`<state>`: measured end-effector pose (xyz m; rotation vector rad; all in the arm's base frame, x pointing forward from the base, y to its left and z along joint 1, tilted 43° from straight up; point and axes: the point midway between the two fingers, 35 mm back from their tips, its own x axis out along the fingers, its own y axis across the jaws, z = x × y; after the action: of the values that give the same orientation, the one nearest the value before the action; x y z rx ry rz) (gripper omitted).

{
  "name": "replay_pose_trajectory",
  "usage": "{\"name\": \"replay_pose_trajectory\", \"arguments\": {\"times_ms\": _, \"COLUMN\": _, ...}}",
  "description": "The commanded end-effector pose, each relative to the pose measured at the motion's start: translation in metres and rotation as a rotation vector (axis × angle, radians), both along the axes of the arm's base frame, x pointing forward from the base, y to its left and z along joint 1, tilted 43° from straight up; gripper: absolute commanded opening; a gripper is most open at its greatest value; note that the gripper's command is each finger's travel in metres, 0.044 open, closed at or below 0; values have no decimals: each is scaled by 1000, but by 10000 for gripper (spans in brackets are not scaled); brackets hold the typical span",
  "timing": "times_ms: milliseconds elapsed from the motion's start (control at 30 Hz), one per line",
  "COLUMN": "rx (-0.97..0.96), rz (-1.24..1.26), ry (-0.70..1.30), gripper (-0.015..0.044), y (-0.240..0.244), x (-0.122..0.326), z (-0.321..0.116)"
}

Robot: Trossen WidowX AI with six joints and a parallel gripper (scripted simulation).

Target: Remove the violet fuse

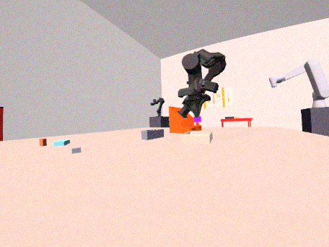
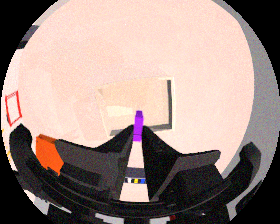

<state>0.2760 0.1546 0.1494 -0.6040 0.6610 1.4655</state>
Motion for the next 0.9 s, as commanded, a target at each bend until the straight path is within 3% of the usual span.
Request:
{"name": "replay_pose_trajectory", "arguments": {"times_ms": 0, "rx": -1, "rz": -2, "ry": 11, "gripper": 0, "y": 5, "x": -2, "z": -7}}
{"name": "replay_pose_trajectory", "arguments": {"times_ms": 733, "rx": 2, "rz": -2, "ry": 11, "gripper": 0, "y": 23, "x": -3, "z": -25}}
{"name": "replay_pose_trajectory", "arguments": {"times_ms": 867, "rx": 6, "rz": 2, "ry": 3, "gripper": 105, "y": 23, "x": -2, "z": -22}}
